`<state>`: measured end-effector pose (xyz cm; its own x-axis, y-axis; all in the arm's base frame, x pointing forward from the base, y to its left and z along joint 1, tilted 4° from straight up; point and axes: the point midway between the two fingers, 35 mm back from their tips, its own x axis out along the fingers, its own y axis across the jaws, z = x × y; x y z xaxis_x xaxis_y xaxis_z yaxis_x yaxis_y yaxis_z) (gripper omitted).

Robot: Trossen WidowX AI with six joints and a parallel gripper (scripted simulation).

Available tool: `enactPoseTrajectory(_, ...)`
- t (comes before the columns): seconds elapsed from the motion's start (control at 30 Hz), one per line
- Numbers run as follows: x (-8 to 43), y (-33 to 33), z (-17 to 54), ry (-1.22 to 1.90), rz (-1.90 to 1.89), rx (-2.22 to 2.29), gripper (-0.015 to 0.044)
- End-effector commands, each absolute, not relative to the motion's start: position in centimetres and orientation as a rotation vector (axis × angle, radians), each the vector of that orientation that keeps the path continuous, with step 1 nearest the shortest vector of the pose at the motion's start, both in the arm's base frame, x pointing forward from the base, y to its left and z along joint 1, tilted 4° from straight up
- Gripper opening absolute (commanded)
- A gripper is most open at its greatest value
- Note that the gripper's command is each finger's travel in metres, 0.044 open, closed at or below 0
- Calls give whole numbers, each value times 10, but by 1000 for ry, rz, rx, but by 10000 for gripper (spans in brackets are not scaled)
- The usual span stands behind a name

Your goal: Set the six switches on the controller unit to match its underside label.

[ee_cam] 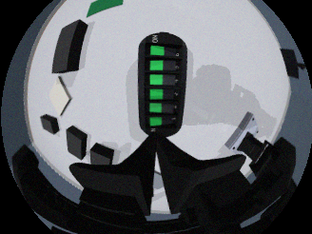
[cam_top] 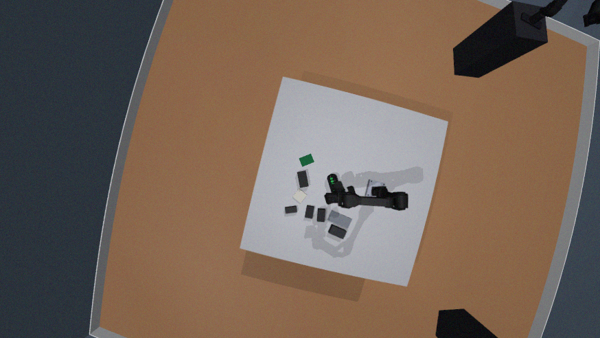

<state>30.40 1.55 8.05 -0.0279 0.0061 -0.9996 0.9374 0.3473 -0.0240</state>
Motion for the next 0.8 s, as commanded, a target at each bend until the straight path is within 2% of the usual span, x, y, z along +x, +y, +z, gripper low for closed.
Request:
enactPoseTrajectory(0.0,305,16,82,1379,-988,932,0)
enactPoseTrajectory(0.77,304,16,48,1379,-988,932,0)
